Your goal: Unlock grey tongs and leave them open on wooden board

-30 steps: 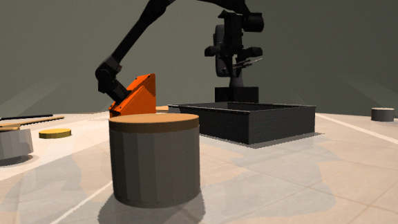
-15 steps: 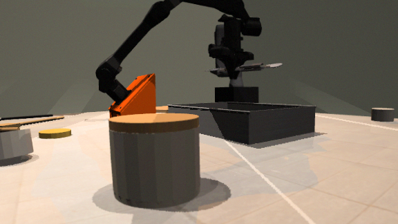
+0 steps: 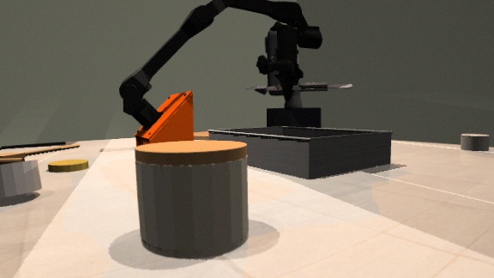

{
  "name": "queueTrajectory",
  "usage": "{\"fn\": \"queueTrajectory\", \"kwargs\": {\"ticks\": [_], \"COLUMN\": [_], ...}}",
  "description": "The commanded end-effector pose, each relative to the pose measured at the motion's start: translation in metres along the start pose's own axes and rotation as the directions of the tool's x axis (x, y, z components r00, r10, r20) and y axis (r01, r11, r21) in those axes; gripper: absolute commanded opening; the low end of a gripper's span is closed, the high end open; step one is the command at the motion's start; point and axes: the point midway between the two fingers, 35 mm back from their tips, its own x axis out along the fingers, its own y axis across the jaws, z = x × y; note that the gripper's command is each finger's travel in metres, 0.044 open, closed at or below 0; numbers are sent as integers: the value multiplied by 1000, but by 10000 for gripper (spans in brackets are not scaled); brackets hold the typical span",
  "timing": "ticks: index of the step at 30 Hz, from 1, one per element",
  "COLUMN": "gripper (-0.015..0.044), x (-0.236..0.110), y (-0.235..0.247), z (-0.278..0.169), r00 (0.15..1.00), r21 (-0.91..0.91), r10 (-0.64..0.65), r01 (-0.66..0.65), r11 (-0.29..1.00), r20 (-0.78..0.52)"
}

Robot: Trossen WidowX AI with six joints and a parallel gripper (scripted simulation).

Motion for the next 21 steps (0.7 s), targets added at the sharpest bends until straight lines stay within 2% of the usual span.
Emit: {"fn": "queueTrajectory", "kwargs": {"ticks": [1,21], "gripper": [-150,-150], "x": [-4,-27], "y": [-5,-110], "z": [1,100], "r00": [1000,999], "r21": [-7,332], "r10": [-11,-44], "r01": [11,49], "r11": [1000,942], "r20": [-7,-23]}}
